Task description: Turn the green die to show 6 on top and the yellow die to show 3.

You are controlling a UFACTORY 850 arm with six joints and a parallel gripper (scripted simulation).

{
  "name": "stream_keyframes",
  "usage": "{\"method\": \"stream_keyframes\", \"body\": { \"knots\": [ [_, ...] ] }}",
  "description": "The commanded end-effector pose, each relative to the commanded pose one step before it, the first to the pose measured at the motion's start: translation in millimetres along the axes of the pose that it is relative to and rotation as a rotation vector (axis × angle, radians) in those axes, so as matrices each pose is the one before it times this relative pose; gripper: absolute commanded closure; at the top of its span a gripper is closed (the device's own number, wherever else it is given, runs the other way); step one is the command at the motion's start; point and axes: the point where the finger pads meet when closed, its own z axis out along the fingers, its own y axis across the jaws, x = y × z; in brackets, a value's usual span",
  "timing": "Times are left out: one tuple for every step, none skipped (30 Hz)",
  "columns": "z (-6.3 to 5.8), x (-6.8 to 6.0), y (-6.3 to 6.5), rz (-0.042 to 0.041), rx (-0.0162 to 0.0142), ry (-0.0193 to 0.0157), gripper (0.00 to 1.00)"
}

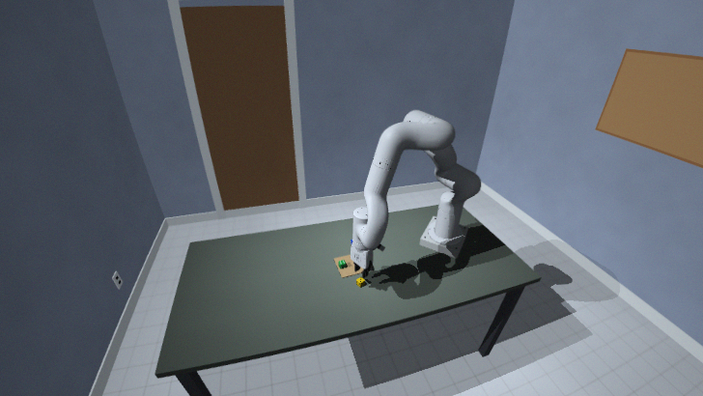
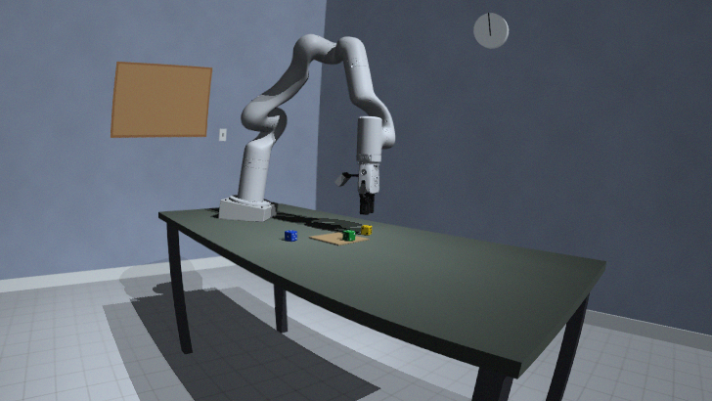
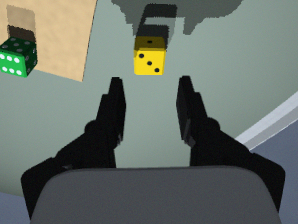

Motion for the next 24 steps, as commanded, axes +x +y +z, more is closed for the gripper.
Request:
{"method": "stream_keyframes", "body": {
  "knots": [
    [3.39, -1.09, -0.27, -0.00014, 0.00015, -0.00235, 0.53],
    [1.67, 0.02, -0.04, 0.0, 0.0, 0.0, 0.53],
    [1.69, 0.03, -0.04, 0.0, 0.00001, 0.0, 0.53],
    [1.69, 0.02, -0.03, 0.0, -0.00001, 0.0, 0.53],
    [1.69, 0.02, -0.04, 0.0, 0.0, 0.0, 0.53],
    [1.68, 0.02, -0.04, 0.0, 0.0, 0.0, 0.53],
    [1.66, 0.02, -0.03, 0.0, -0.00001, 0.0, 0.53],
    [1.64, 0.02, -0.04, 0.0, 0.0, 0.0, 0.53],
    [1.61, 0.02, -0.04, 0.0, 0.0, 0.0, 0.53],
    [1.56, 0.02, -0.03, 0.0, -0.00001, 0.0, 0.53],
    [1.52, 0.02, -0.03, 0.0, 0.0, 0.0, 0.53],
    [1.47, 0.02, -0.03, 0.0, 0.00001, 0.0, 0.53],
    [1.41, 0.01, -0.03, 0.0, -0.00001, 0.0, 0.53],
    [1.35, 0.02, -0.03, 0.0, 0.0, 0.0, 0.53],
    [1.29, 0.02, -0.03, 0.0, 0.00001, 0.0, 0.53],
    [0.0, 0.0, 0.0, 0.0, 0.0, 0.0, 0.53],
    [0.0, 0.0, 0.0, 0.0, 0.0, 0.0, 0.53],
    [1.21, 0.01, -0.03, 0.0, -0.00001, 0.0, 0.53],
    [1.13, 0.01, -0.02, 0.0, -0.00001, 0.0, 0.53],
    [1.06, 0.01, -0.02, 0.0, 0.0, 0.0, 0.53],
    [0.98, 0.02, -0.02, 0.0, 0.00001, 0.0, 0.53],
    [0.89, 0.01, -0.02, 0.0, 0.00001, 0.0, 0.53],
    [0.8, 0.01, -0.02, 0.0, -0.00001, 0.0, 0.53],
    [0.72, 0.01, -0.01, 0.0, 0.0, 0.0, 0.53]
  ]
}}
